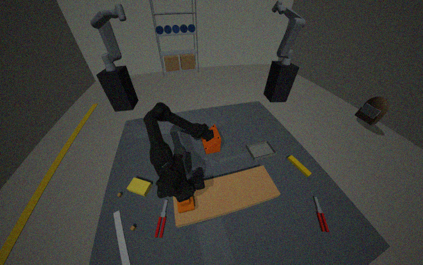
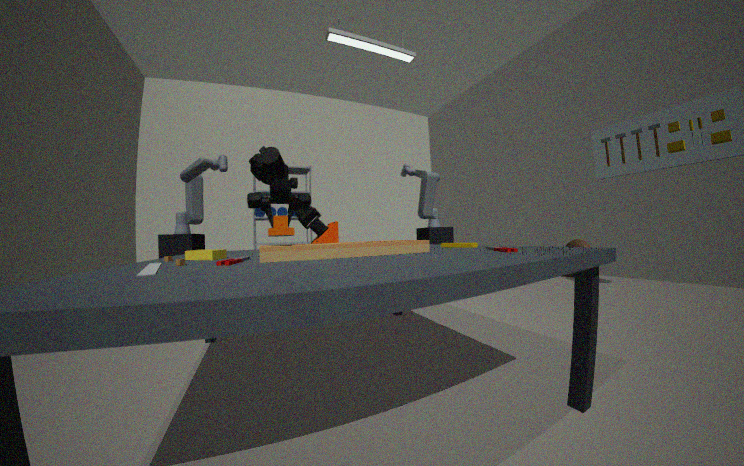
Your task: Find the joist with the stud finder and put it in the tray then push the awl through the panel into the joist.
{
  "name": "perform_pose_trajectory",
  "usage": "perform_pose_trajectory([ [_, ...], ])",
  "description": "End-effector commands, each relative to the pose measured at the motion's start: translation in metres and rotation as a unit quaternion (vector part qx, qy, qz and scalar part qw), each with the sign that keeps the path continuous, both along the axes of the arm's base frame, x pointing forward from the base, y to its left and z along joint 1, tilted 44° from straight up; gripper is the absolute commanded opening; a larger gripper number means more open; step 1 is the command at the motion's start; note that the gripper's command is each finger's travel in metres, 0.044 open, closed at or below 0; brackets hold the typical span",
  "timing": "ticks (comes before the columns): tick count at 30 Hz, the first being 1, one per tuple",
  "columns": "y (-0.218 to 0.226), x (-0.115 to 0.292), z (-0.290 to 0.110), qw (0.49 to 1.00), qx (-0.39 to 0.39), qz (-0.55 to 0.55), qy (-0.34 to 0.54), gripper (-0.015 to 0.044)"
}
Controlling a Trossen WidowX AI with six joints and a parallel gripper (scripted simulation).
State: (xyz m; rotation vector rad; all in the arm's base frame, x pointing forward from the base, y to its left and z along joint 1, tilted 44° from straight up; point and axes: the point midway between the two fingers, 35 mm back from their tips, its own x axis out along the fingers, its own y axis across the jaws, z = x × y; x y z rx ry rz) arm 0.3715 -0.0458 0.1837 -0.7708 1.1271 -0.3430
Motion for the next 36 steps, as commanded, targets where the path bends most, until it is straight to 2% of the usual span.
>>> perform_pose_trajectory([
  [1,-0.002,0.001,-0.004,1.000,0.002,0.003,0.000,0.0000],
  [21,-0.019,0.004,-0.021,1.000,0.001,0.004,-0.001,0.0000],
  [36,0.002,0.000,-0.042,1.000,0.002,0.004,0.000,0.0000],
])
